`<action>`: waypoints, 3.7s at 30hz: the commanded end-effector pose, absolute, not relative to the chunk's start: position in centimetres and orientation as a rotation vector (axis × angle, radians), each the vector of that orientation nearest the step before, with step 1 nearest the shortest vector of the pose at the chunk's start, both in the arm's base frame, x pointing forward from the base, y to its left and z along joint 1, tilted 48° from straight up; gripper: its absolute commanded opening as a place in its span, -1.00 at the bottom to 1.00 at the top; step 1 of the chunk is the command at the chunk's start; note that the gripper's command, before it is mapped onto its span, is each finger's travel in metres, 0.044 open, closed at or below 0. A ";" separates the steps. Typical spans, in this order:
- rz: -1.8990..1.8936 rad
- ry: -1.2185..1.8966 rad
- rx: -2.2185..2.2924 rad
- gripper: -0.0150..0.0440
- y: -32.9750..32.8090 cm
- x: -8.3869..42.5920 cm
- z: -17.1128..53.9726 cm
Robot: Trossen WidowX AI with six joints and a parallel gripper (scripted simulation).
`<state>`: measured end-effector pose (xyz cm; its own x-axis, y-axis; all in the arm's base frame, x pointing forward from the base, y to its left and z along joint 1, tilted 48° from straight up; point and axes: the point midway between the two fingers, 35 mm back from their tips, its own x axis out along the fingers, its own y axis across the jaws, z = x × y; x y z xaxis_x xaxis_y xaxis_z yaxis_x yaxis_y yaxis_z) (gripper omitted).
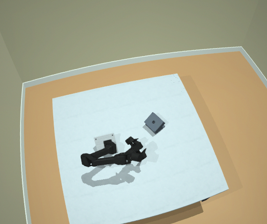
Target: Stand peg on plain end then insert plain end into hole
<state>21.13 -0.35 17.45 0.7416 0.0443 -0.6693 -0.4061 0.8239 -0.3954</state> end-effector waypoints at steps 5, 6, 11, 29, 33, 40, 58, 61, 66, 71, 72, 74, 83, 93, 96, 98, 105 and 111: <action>0.184 0.932 -0.496 1.00 -1.2 21.0 16.0; 0.172 0.962 -0.491 1.00 -1.3 21.0 15.9; 0.101 1.116 -0.486 1.00 -1.9 20.7 15.1; -0.256 1.519 -0.709 1.00 -3.8 21.1 15.2; -0.343 1.555 -0.808 1.00 -3.9 21.8 15.7; -0.413 1.567 -0.903 1.00 -3.8 22.6 16.3; -0.390 1.576 -0.926 1.00 -5.5 22.7 14.7; -0.389 1.576 -0.925 1.00 -5.8 22.8 14.3; -0.388 1.575 -0.924 1.00 -6.4 22.8 13.8; -0.387 1.575 -0.923 1.00 -7.0 22.9 13.2; -0.387 1.575 -0.923 1.00 -7.1 22.9 13.1; -0.387 1.575 -0.923 1.00 -7.4 22.9 12.9; -0.389 1.574 -0.924 1.00 -8.5 22.9 11.9; -0.394 1.574 -0.927 1.00 -9.7 22.8 11.0; -0.395 1.574 -0.928 1.00 -9.9 22.8 10.8; -0.395 1.574 -0.928 1.00 -9.9 22.8 10.8; -0.397 1.566 -0.919 0.38 -9.8 23.0 11.1; -0.397 1.566 -0.919 -0.16 -9.8 23.0 11.1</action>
